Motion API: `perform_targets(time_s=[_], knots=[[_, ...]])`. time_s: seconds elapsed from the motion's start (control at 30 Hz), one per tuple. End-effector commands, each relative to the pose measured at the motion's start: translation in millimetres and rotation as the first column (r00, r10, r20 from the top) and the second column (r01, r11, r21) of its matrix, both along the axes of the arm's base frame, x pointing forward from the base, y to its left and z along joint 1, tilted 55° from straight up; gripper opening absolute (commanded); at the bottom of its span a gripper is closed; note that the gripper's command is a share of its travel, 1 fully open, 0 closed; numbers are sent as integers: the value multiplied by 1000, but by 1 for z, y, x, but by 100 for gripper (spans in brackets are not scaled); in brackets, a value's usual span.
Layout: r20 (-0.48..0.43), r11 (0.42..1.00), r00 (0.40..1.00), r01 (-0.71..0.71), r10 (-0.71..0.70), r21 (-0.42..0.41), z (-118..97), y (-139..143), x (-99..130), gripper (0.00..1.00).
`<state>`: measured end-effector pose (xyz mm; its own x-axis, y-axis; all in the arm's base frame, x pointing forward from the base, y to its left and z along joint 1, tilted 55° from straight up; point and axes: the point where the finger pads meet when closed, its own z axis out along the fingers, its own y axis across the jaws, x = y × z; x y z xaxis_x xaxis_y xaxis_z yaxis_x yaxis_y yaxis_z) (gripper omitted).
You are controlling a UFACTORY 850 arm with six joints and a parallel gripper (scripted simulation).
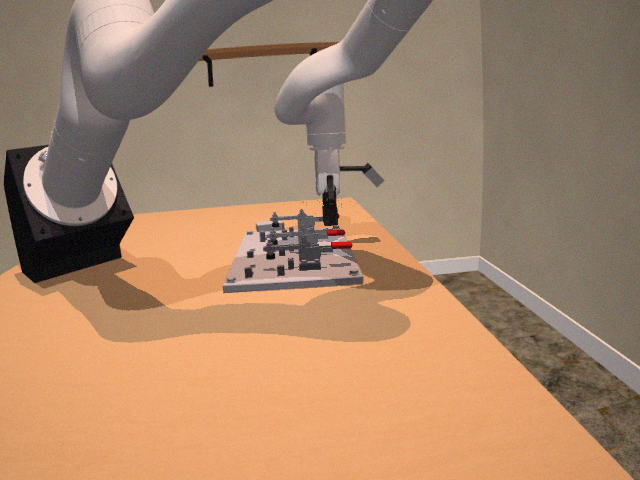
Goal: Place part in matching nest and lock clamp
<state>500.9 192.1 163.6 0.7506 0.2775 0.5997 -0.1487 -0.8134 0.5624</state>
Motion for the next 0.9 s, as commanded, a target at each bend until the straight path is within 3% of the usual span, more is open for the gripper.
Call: perform_targets(time_s=[0.0,0.87], knots=[[0,1000,1000,-1,1,1,1,1,-1,0],[0,1000,1000,-1,1,1,4,6,-16,0]])
